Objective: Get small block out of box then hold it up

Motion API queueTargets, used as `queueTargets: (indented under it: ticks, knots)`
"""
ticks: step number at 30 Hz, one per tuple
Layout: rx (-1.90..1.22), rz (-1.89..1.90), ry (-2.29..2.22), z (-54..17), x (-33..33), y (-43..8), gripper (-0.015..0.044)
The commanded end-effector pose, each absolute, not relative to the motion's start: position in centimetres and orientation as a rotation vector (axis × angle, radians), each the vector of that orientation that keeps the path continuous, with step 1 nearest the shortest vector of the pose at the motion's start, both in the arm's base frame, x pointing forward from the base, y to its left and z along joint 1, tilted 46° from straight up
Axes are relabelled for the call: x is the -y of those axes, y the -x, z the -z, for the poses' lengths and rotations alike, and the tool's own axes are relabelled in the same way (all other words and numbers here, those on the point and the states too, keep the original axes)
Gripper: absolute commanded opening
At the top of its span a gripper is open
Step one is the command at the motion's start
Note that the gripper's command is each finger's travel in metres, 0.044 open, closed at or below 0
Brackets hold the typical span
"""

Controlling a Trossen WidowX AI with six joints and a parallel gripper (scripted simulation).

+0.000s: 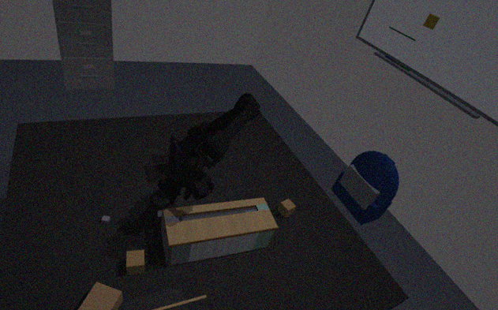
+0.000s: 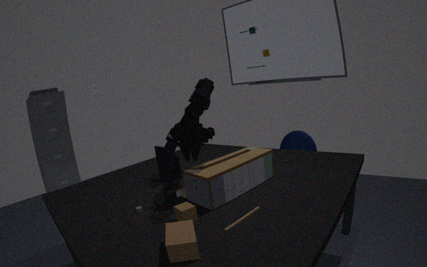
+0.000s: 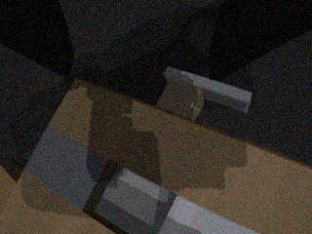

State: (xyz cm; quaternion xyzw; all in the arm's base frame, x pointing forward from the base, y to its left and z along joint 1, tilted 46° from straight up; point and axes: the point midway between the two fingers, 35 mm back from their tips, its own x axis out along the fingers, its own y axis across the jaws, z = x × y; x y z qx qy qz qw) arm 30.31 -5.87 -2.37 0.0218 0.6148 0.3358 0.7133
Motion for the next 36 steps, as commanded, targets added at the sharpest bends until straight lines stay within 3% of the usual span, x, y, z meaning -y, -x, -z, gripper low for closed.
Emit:
queueTargets:
  ticks: [1,17,36]
  knots:
    - [-1.542,-0.125,-0.877,3.3,6.8,-29.0,0.0285]
    - [-1.550,0.507,-1.618,3.7,7.7,-28.3,0.0285]
    - [-1.332,1.335,-2.445,4.1,8.7,-27.4,0.0285]
